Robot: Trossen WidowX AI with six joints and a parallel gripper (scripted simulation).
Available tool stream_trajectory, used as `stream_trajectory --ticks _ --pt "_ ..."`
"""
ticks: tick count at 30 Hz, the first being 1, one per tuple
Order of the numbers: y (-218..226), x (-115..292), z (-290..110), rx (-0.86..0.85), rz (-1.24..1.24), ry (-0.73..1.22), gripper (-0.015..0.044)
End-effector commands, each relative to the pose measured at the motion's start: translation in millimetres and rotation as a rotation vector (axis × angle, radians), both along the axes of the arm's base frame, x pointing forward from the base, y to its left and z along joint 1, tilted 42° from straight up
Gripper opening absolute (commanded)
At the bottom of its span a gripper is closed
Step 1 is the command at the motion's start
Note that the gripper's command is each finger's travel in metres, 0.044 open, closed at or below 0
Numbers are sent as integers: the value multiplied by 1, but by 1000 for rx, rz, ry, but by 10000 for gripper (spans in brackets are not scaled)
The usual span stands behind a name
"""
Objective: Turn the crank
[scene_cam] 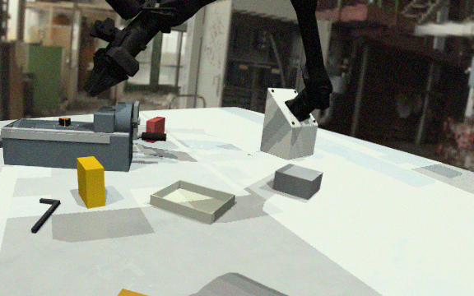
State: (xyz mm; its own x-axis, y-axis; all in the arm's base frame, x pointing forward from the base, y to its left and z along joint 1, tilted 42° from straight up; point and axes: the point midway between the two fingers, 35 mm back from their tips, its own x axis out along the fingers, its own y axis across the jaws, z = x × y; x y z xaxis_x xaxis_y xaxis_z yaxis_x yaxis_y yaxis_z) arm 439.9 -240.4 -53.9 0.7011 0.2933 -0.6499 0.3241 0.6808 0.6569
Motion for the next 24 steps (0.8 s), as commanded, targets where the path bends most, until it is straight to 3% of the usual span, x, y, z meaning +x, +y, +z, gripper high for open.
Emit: stream_trajectory --ticks 1,13,24 --pt "-1 -1 -1 0 -10 2 440" --pt "-2 -1 0 0 -10 2 440" --pt "-35 -9 42 -4 -11 2 440"
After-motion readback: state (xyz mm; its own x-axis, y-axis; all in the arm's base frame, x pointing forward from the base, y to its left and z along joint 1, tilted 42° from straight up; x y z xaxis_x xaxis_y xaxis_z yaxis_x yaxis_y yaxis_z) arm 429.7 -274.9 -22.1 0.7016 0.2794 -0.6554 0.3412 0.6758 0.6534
